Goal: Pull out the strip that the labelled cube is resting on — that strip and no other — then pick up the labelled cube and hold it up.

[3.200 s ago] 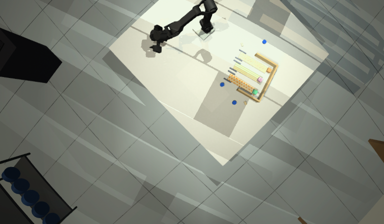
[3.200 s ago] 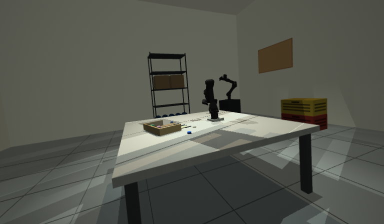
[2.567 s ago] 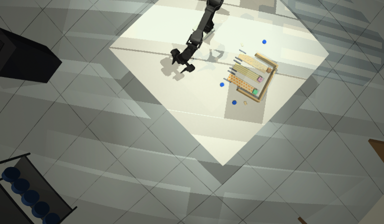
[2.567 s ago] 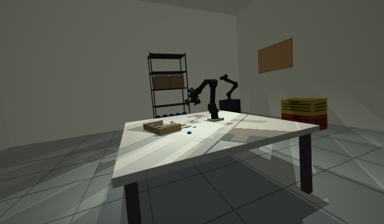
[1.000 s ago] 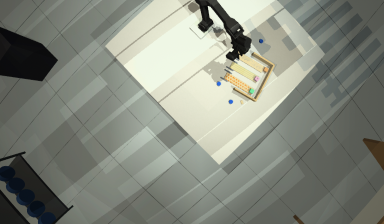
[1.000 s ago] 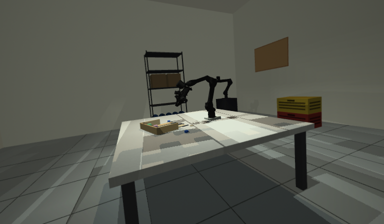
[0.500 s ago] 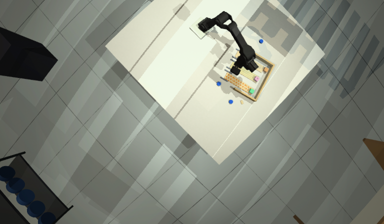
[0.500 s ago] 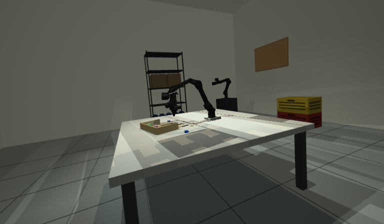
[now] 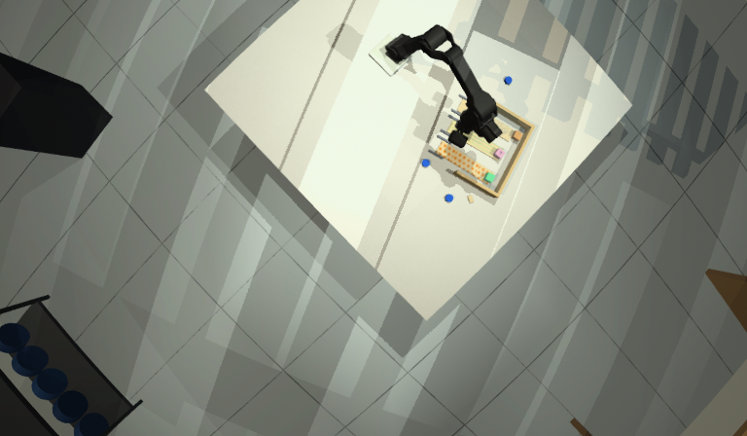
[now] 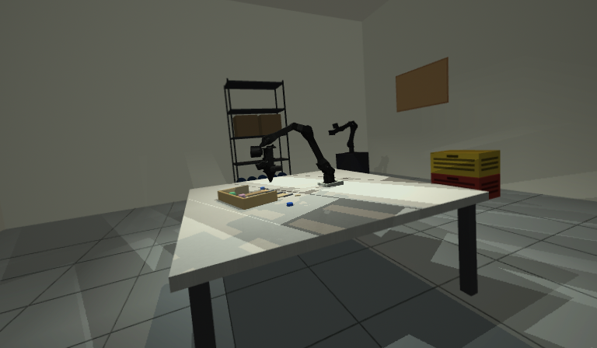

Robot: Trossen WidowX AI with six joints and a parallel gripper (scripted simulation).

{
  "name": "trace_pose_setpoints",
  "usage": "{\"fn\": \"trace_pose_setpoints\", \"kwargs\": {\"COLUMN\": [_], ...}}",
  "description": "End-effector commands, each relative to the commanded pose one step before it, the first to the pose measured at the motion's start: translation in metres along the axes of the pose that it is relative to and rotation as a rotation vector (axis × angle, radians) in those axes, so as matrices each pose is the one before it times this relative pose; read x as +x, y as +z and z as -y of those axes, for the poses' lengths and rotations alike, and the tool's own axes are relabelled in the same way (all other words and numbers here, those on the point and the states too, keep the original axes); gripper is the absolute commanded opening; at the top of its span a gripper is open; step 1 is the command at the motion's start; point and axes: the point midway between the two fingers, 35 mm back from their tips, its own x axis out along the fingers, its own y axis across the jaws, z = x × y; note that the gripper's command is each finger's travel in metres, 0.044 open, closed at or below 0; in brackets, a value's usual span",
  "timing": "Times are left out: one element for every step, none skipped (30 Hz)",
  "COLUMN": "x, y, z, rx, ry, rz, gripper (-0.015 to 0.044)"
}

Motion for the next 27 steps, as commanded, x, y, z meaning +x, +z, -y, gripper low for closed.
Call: {"fn": "trace_pose_setpoints", "kwargs": {"x": [0.01117, 0.00166, 0.00166, 0.00166, 0.00166, 0.00165, 0.00165, 0.00165, 0.00165, 0.00165, 0.00165, 0.00165, 0.00165, 0.00165, 0.00164, 0.00164, 0.00164, 0.00164, 0.00164, 0.00164, 0.00164, 0.00163, 0.00163, 0.00163, 0.00163, 0.00163, 0.00162], "y": [-0.00023, 0.00008, 0.00007, 0.00006, 0.00005, 0.00004, 0.00003, 0.00002, 0.00001, 0.0, -0.00001, -0.00002, -0.00003, -0.00004, -0.00005, -0.00007, -0.00007, -0.00009, -0.0001, -0.00011, -0.00012, -0.00014, -0.00014, -0.00021, -0.00022, -0.00022, -0.00023], "z": [-0.00093, 0.00002, 0.00002, 0.00001, 0.00001, 0.0, 0.0, -0.00001, -0.00001, -0.00002, -0.00003, -0.00004, -0.00004, -0.00005, -0.00005, -0.00006, -0.00007, -0.00008, -0.00008, -0.0001, -0.0001, -0.00011, -0.00012, -0.00013, -0.00014, -0.00016, -0.00016], "rx": [-0.0064, 0.0, 0.0, 0.0, 0.0, 0.0, 0.0, 0.0, 0.0, 0.0, 0.0, 0.0, 0.0, 0.0, 0.0, 0.0, 0.0, 0.0, 0.0, 0.0, 0.0, 0.0, 0.0, 0.0, 0.0, 0.0, 0.0], "ry": [0.00883, -0.00001, -0.00001, 0.0, 0.0, 0.0, 0.0, 0.0, 0.0, 0.0, 0.0, 0.0, 0.0, 0.0, 0.0, 0.0, 0.0, 0.00001, 0.00001, 0.00001, 0.00001, 0.00001, 0.00001, 0.00001, 0.00001, 0.00001, 0.00001], "rz": [-0.01044, 0.0, 0.0, 0.0, 0.0, 0.0, 0.0, 0.0, 0.0, -0.00001, -0.00001, -0.00001, -0.00001, -0.00001, -0.00001, -0.00001, -0.00001, -0.00001, -0.00002, -0.00002, -0.00002, -0.00002, -0.00002, -0.00003, -0.00003, -0.00003, -0.00003], "gripper": [0.0, 0.0, 0.0, 0.0, 0.0, 0.0, 0.0, 0.0, 0.0, 0.0, 0.0, 0.0, 0.0, 0.0, 0.0, 0.0, 0.0, 0.0, 0.0, 0.0, 0.0, 0.0, 0.0, 0.0, 0.0, 0.0, 0.0]}}
